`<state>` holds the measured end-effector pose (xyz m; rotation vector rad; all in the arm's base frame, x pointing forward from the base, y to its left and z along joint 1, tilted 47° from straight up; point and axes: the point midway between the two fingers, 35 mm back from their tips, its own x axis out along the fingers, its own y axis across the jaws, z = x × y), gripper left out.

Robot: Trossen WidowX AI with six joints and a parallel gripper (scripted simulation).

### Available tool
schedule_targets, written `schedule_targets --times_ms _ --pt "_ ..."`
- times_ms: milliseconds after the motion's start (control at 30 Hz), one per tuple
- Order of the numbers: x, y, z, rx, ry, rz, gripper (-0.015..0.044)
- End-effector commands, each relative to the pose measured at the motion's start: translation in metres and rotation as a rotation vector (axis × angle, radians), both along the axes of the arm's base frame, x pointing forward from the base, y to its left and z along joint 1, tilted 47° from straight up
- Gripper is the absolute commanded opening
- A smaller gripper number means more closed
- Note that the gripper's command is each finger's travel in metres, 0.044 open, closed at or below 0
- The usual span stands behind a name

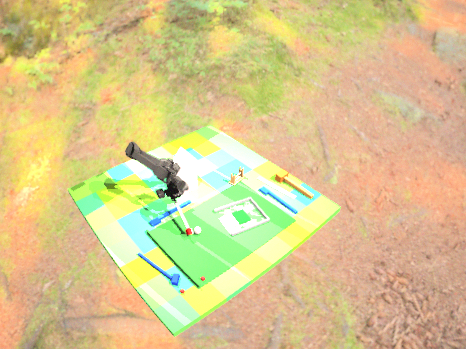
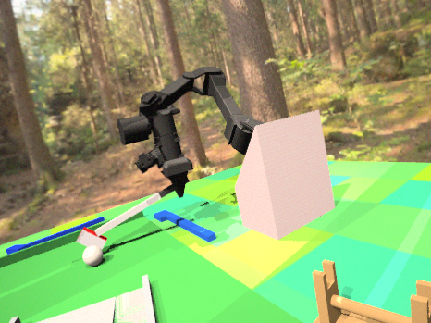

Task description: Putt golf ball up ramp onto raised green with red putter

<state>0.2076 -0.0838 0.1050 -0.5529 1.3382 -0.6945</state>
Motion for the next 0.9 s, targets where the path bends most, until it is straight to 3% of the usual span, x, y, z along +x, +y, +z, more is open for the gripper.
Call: schedule_targets --times_ms 0,867 --pt "0.001 -0.005 -0.002 -0.006 -0.010 0.003 0.0000" --pt "-0.003 -0.028 0.018 -0.008 -0.011 0.003 0.0000"
